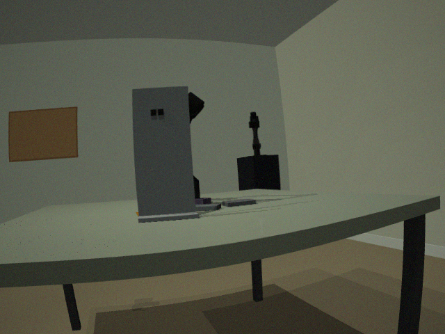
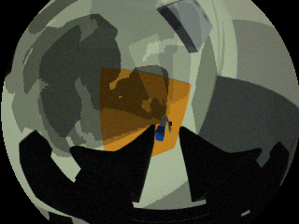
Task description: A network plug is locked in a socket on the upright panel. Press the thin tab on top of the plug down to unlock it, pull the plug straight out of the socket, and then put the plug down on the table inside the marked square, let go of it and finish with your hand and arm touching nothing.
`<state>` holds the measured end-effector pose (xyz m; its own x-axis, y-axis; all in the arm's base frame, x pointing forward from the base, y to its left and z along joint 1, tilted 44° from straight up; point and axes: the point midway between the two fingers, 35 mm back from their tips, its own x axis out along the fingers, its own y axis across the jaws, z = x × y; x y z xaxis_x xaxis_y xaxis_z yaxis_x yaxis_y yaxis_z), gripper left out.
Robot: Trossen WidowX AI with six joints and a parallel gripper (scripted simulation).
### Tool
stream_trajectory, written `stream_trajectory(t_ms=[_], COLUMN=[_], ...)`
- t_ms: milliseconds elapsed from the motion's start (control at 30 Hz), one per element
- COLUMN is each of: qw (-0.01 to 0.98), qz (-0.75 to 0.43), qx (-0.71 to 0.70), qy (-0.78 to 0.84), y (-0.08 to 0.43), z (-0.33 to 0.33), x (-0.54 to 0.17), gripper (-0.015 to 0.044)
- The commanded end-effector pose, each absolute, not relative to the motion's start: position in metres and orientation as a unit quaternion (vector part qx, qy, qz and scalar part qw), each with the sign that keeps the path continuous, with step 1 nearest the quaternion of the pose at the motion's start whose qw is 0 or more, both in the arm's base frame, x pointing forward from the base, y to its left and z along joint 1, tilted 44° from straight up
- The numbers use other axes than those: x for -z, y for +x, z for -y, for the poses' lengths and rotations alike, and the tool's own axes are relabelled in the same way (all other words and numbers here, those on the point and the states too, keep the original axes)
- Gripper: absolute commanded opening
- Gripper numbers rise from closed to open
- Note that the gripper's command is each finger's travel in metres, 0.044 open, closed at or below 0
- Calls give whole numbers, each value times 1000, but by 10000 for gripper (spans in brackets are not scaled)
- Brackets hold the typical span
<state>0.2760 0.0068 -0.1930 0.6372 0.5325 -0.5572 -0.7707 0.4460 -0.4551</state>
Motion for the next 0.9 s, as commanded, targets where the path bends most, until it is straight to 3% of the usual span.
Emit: stream_trajectory(t_ms=[0,867], qw=[833,832], qz=[-169,-173], qx=[-392,-391], qy=[-353,-353], y=[275,257], z=[-6,11], x=[193,179], gripper=[156,156])
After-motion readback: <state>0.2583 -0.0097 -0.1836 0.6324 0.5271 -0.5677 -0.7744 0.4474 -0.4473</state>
